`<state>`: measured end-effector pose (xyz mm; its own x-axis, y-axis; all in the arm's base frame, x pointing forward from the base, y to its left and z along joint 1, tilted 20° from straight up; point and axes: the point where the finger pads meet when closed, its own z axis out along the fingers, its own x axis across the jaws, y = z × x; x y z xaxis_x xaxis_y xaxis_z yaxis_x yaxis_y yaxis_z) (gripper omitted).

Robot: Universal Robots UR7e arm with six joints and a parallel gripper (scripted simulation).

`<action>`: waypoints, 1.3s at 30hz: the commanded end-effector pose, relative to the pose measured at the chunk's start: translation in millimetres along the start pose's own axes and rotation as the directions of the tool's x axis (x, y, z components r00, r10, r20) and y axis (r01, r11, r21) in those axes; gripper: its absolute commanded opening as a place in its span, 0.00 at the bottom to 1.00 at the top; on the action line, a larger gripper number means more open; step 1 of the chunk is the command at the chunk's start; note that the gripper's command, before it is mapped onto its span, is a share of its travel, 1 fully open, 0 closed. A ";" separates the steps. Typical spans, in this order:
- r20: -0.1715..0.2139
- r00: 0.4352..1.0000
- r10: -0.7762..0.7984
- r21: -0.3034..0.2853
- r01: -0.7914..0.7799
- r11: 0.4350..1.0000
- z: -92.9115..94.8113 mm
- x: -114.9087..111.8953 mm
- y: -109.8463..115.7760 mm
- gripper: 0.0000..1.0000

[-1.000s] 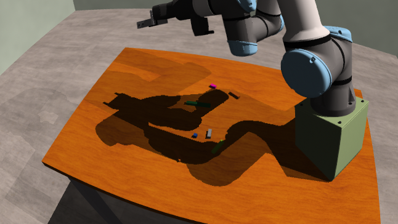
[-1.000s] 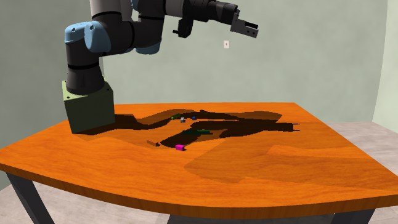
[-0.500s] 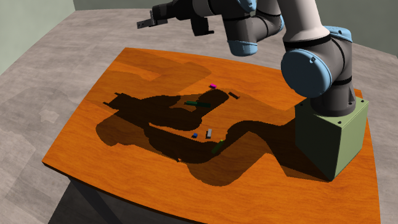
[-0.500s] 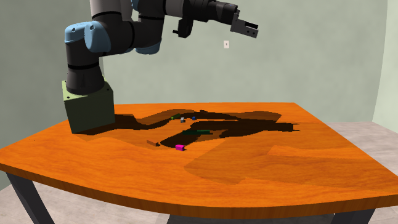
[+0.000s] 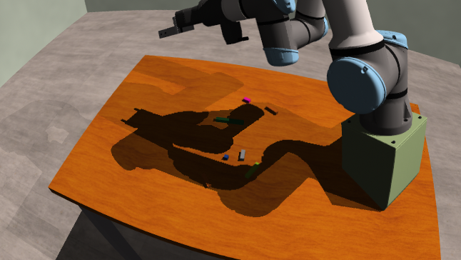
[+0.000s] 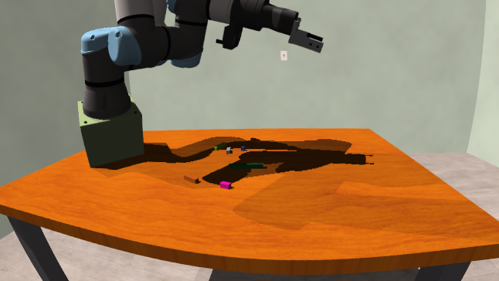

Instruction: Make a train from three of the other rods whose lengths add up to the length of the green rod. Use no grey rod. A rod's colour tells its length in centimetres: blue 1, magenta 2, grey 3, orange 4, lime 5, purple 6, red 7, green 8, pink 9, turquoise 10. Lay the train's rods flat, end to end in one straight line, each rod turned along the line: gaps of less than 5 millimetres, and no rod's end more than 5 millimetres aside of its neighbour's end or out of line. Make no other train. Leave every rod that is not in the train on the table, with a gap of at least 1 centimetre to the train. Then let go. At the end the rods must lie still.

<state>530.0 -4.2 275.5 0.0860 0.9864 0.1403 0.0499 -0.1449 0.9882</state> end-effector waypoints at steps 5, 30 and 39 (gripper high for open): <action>-0.001 0.992 -0.130 0.079 0.130 0.988 2.9 2.4 -22.9 1.00; -0.246 0.745 -0.621 0.337 0.666 0.665 -7.8 17.5 -122.2 1.00; -0.427 0.537 -0.728 0.339 0.841 0.422 -22.1 25.2 -160.6 1.00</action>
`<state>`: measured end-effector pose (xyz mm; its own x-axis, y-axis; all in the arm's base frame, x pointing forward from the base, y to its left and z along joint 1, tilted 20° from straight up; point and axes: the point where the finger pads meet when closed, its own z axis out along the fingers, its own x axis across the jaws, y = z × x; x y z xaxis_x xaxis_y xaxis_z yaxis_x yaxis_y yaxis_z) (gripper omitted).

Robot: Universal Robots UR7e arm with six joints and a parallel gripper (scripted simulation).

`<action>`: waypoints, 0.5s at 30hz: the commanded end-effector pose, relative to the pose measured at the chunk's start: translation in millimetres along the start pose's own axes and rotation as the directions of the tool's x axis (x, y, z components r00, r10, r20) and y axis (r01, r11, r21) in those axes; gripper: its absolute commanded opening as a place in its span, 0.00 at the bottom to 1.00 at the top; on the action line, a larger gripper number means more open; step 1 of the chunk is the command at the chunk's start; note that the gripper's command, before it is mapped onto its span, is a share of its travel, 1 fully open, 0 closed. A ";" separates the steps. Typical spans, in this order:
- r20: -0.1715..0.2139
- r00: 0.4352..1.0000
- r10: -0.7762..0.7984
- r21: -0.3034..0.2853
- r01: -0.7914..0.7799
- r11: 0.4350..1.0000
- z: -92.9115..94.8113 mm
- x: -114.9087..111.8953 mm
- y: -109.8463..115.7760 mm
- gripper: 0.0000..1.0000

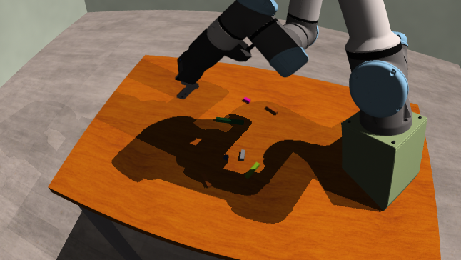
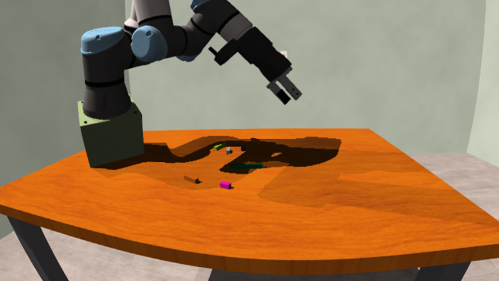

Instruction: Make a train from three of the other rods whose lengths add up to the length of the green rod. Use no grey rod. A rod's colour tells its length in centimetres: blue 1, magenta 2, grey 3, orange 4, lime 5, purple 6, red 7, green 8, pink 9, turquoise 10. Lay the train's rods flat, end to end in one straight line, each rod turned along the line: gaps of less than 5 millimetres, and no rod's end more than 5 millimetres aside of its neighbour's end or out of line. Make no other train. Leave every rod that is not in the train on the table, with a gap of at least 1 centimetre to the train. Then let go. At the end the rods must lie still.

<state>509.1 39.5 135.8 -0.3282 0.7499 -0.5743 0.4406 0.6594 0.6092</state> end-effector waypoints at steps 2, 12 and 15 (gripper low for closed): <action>-0.070 0.982 -0.176 0.055 0.180 0.982 2.1 22.4 -11.6 1.00; -0.199 0.885 -0.422 0.091 0.445 0.891 1.9 55.2 -29.5 1.00; -0.244 0.835 -0.494 0.090 0.526 0.846 0.9 65.4 -35.2 1.00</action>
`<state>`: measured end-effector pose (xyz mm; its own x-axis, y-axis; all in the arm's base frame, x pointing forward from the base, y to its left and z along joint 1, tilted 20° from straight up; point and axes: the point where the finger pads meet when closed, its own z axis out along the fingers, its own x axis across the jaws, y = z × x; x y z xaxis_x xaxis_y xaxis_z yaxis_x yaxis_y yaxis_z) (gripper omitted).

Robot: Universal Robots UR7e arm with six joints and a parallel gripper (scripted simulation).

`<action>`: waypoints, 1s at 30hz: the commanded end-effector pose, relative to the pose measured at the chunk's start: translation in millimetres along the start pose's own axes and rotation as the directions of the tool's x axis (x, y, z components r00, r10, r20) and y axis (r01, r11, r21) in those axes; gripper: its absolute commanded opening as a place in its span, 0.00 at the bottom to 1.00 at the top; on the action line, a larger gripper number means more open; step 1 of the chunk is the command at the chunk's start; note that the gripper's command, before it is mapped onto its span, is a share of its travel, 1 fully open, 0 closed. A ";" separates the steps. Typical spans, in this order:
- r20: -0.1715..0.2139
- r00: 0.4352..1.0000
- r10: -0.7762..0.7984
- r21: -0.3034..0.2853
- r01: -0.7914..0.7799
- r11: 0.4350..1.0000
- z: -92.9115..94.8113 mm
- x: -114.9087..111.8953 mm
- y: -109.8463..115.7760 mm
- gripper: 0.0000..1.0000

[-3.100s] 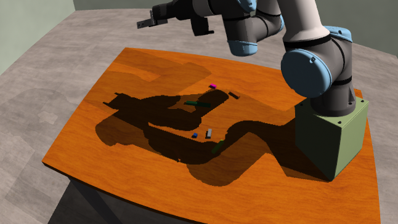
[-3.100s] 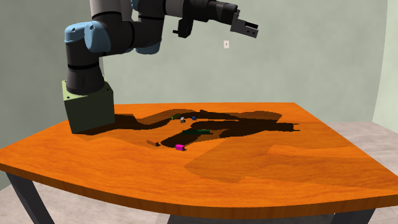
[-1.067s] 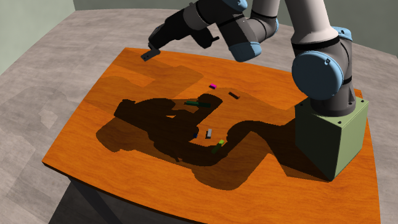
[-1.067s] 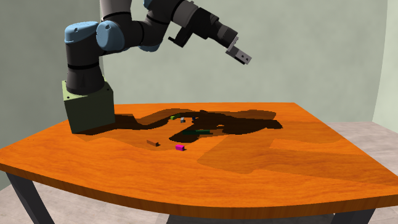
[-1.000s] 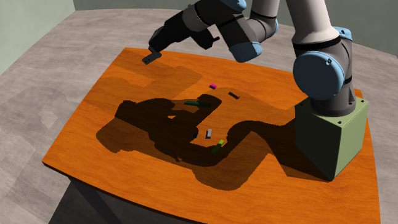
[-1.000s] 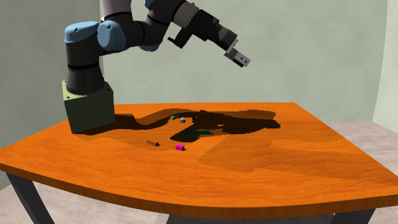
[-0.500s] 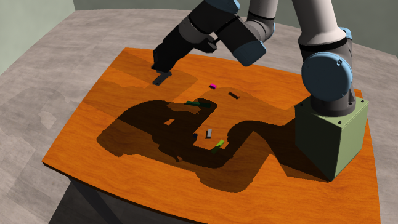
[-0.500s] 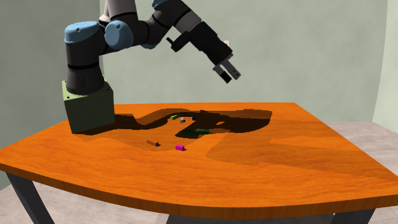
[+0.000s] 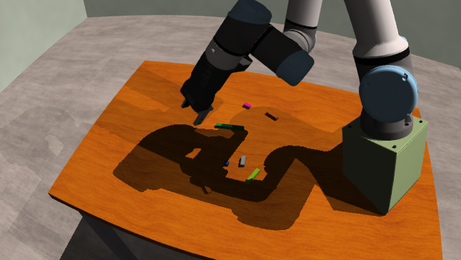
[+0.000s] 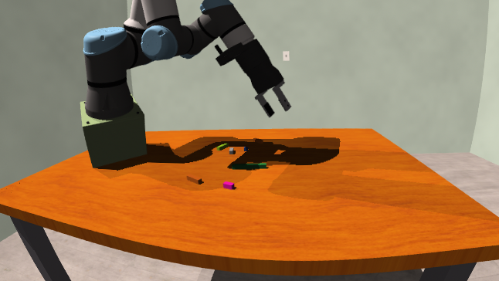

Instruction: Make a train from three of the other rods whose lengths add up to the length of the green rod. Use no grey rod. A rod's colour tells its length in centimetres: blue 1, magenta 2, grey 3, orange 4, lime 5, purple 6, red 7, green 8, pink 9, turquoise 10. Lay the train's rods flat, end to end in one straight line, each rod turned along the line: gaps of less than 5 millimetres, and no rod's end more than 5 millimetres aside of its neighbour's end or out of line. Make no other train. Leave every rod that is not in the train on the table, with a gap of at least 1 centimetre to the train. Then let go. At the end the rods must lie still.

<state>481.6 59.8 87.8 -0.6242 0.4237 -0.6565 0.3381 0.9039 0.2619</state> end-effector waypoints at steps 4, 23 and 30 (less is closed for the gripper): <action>-0.104 0.966 -0.238 0.034 0.243 0.970 2.7 30.6 -2.4 1.00; -0.330 0.650 -0.684 -0.044 0.714 0.699 -0.3 95.8 -11.0 1.00; -0.381 0.493 -0.782 -0.108 0.816 0.567 -3.7 115.2 -14.5 1.00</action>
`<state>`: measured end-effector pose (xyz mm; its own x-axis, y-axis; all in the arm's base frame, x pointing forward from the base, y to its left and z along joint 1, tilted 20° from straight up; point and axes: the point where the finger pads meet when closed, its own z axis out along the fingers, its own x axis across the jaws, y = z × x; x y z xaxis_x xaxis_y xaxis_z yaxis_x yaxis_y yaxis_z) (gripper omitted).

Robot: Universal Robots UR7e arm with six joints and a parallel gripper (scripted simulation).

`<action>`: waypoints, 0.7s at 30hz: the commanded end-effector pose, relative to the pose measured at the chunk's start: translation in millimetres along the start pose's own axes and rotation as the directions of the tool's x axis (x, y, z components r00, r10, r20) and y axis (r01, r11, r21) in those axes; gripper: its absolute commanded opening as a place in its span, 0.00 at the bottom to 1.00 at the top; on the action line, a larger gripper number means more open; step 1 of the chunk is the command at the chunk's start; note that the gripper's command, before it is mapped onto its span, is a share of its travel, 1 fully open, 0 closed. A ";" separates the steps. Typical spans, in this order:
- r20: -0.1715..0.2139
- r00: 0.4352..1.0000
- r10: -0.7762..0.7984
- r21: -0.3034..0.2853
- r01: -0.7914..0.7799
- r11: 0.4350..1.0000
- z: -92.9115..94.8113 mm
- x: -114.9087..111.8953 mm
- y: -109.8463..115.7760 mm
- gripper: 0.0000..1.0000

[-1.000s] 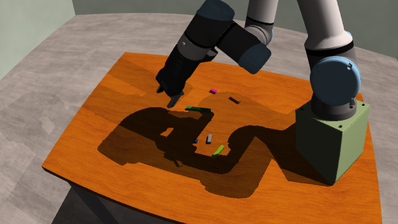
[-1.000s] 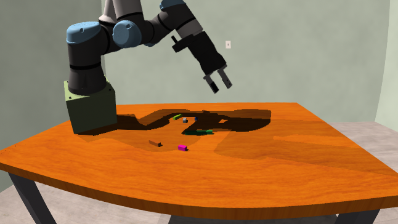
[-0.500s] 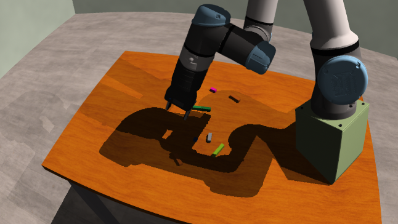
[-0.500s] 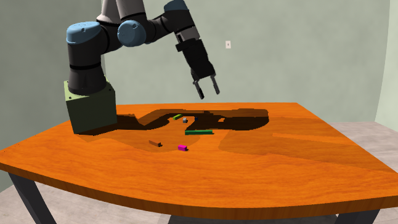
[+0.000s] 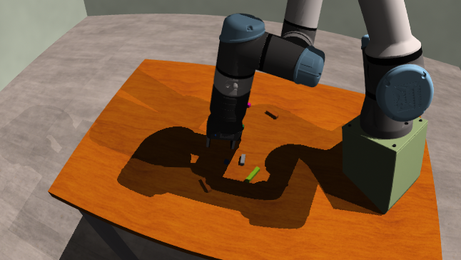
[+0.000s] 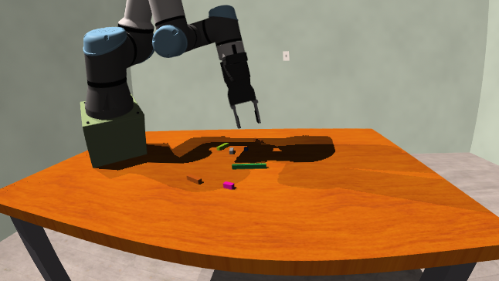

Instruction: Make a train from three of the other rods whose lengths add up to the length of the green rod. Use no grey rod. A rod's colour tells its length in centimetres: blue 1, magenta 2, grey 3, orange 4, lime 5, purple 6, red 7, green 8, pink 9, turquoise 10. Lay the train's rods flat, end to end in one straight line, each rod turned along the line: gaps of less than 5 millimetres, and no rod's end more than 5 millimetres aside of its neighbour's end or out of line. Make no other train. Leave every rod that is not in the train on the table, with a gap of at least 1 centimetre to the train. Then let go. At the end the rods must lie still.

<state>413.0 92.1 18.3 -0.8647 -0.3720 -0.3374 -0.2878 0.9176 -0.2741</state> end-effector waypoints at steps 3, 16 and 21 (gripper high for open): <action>-0.081 0.973 -0.215 -0.012 0.214 0.977 2.9 18.3 14.4 1.00; -0.151 0.898 -0.414 -0.047 0.412 0.910 4.5 36.7 27.3 1.00; -0.161 0.882 -0.443 -0.055 0.441 0.896 4.6 39.6 29.2 1.00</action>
<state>374.5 102.8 -6.2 -0.7171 -0.6952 -0.0495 -0.6409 0.6856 -0.3452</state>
